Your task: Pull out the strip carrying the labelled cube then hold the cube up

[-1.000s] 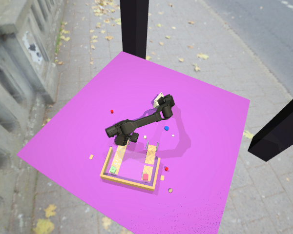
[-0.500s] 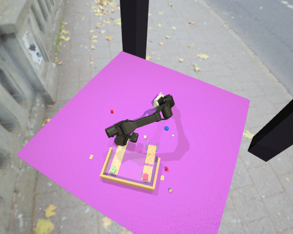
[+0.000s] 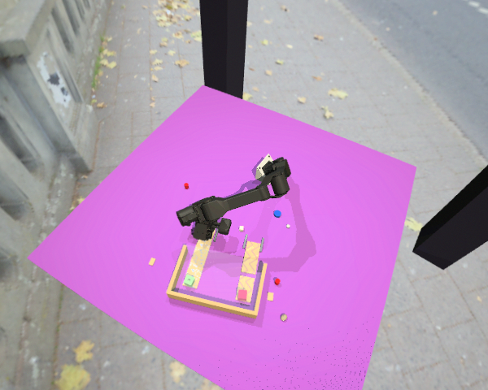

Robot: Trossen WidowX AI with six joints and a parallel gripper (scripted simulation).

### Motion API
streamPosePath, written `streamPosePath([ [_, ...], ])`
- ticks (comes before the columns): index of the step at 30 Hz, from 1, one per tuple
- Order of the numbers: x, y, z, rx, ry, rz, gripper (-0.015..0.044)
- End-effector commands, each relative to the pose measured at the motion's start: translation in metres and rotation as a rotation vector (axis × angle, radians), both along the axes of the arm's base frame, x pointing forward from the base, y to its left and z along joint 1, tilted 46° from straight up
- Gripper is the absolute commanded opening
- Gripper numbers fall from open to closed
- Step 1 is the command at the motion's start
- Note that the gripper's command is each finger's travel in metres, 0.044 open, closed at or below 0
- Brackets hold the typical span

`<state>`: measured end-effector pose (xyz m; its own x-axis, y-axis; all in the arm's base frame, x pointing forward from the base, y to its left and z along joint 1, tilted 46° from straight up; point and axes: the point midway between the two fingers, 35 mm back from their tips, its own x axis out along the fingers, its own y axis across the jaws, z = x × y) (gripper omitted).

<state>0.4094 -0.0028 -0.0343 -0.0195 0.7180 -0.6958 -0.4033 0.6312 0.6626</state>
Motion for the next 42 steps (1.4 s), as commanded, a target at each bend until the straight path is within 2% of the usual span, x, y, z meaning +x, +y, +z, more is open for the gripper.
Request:
streamPosePath([
  [1,-0.010,0.000,-0.007,-0.002,0.016,0.009,0.0000],
  [42,-0.066,-0.019,-0.026,-0.004,0.019,0.009,0.0000],
])
